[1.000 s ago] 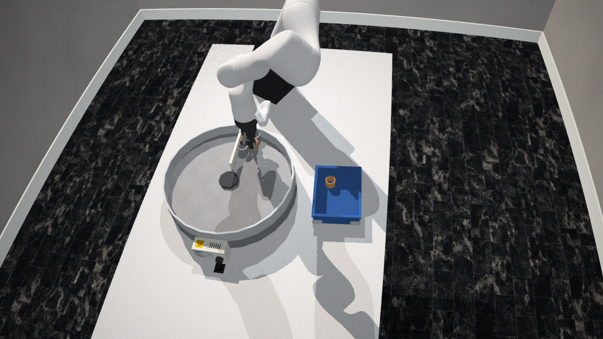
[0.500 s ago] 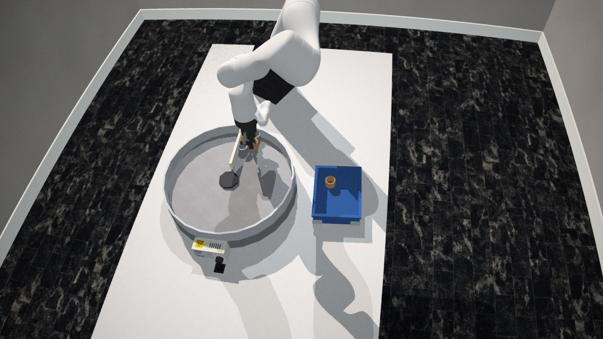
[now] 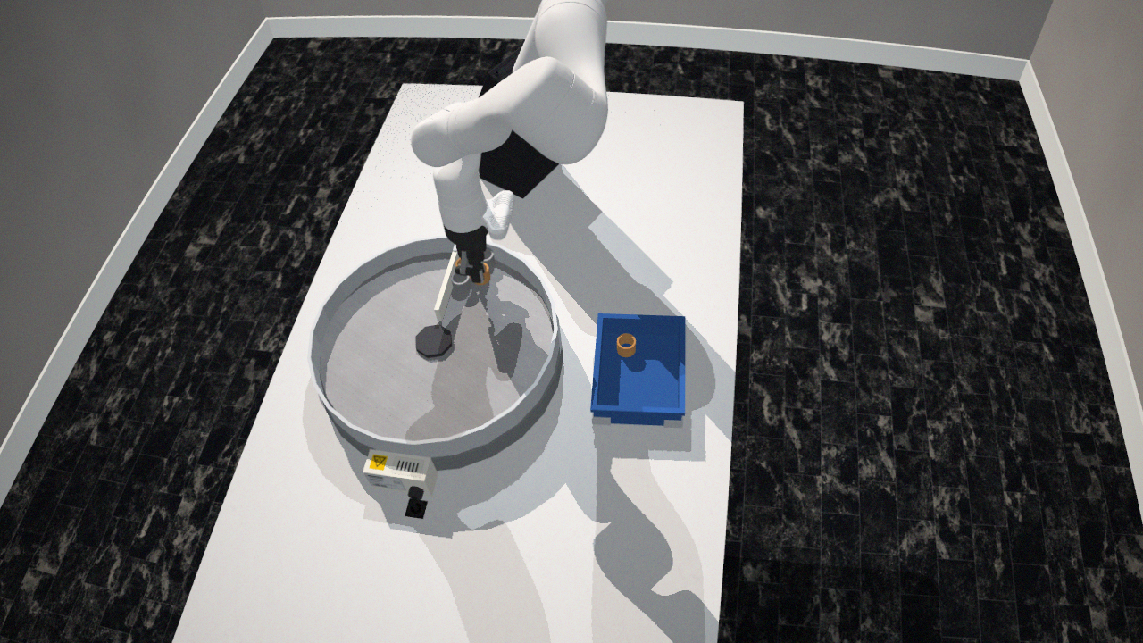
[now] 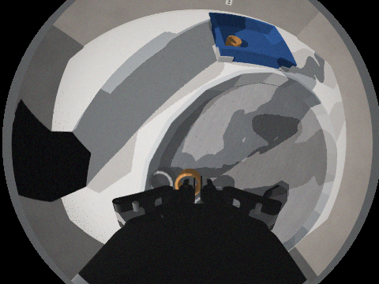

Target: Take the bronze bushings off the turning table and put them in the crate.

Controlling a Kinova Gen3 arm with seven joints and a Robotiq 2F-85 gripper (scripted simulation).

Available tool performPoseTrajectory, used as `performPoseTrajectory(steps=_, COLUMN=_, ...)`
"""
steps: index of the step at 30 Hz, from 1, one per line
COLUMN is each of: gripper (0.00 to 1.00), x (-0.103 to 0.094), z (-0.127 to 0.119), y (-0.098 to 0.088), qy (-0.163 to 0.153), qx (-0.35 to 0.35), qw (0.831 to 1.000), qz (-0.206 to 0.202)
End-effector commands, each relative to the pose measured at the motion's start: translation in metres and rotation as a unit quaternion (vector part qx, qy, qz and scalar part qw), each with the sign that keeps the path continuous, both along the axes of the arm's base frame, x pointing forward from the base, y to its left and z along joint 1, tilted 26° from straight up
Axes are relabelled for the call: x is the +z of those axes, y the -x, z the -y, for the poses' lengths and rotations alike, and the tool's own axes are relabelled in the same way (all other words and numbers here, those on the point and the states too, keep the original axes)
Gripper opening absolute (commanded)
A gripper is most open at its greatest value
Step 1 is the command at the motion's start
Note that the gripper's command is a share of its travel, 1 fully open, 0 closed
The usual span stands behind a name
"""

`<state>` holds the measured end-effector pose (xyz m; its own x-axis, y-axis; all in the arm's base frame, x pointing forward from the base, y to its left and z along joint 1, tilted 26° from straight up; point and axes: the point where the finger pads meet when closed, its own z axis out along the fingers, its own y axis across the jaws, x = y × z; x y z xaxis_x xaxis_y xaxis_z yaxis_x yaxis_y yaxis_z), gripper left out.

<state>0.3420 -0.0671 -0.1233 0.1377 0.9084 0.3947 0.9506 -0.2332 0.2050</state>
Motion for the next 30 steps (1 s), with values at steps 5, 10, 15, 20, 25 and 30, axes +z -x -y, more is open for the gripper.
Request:
performPoseTrajectory(steps=5, gripper=0.00, x=0.0004, z=0.0005, y=-0.0002, qy=0.000, qx=0.000, qw=1.000, qz=0.000)
performPoseTrajectory(steps=10, gripper=0.00, x=0.0004, z=0.0005, y=-0.0002, qy=0.000, qx=0.000, qw=1.000, qz=0.000)
performPoseTrajectory(steps=15, gripper=0.00, x=0.0005, z=0.0006, y=-0.0010, qy=0.000, qx=0.000, qw=1.000, qz=0.000)
performPoseTrajectory(steps=20, gripper=0.00, x=0.0012, z=0.0013, y=-0.0038, qy=0.000, qx=0.000, qw=1.000, qz=0.000)
performPoseTrajectory(steps=25, gripper=0.00, x=0.0012, z=0.0013, y=-0.0038, qy=0.000, qx=0.000, qw=1.000, qz=0.000)
performPoseTrajectory(steps=30, gripper=0.00, x=0.0012, z=0.0013, y=-0.0038, qy=0.000, qx=0.000, qw=1.000, qz=0.000)
